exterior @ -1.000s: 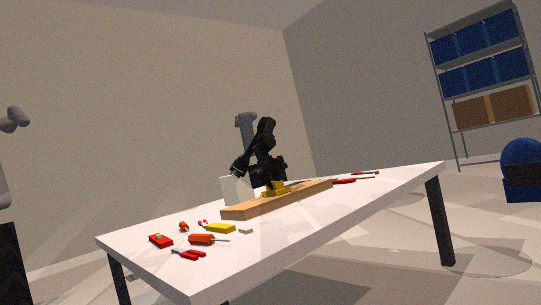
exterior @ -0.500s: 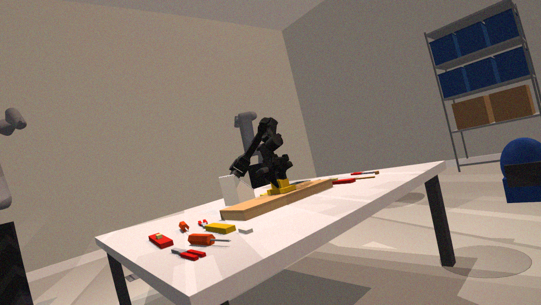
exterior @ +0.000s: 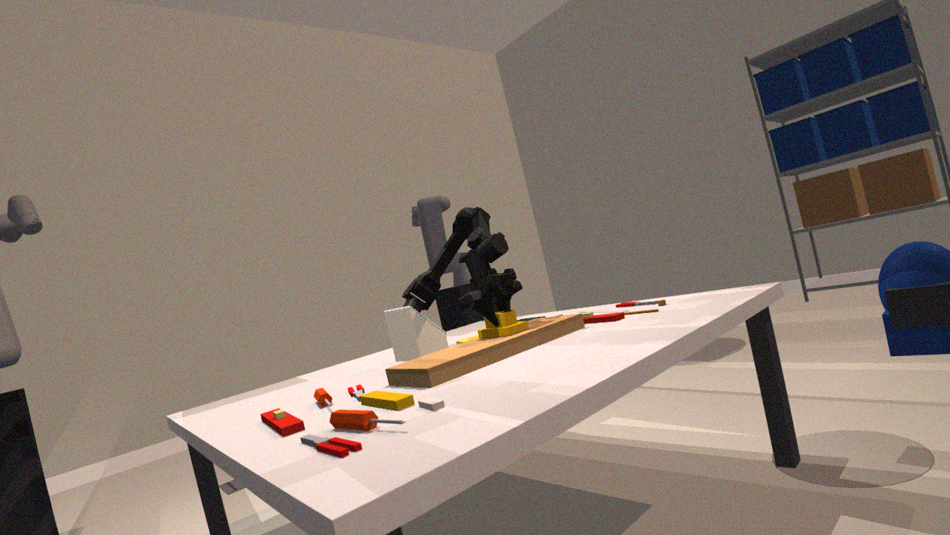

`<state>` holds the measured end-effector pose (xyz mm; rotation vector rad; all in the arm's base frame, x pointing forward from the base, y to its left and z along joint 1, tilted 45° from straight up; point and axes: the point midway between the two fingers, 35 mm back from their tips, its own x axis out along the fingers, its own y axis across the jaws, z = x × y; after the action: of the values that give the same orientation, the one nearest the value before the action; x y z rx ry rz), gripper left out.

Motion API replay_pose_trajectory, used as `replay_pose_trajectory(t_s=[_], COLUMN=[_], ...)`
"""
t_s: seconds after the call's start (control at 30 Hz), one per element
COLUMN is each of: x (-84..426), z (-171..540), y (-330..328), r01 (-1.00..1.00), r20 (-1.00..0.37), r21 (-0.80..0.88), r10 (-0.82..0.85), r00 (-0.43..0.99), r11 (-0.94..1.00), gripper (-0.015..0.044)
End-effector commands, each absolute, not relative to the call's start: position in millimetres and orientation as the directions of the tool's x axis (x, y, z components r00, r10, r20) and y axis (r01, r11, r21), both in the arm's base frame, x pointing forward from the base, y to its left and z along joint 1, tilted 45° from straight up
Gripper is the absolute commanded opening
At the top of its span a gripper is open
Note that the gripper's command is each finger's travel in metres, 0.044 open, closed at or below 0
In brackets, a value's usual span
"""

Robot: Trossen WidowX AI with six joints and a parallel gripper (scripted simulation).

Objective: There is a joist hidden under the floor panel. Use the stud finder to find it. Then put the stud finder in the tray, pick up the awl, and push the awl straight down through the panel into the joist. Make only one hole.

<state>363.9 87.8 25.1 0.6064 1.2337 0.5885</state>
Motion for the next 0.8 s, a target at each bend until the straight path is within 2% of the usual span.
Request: replay_pose_trajectory(t_s=[0.0,0.77], x=[363,358], z=[33,69], y=[97,132], r01=[-0.085,-0.085], r20=[-0.674,-0.672], r21=[0.706,0.708], r10=[0.704,0.706], r00=[0.225,0.225], r11=[0.703,0.701], gripper=[0.0000,0.0000])
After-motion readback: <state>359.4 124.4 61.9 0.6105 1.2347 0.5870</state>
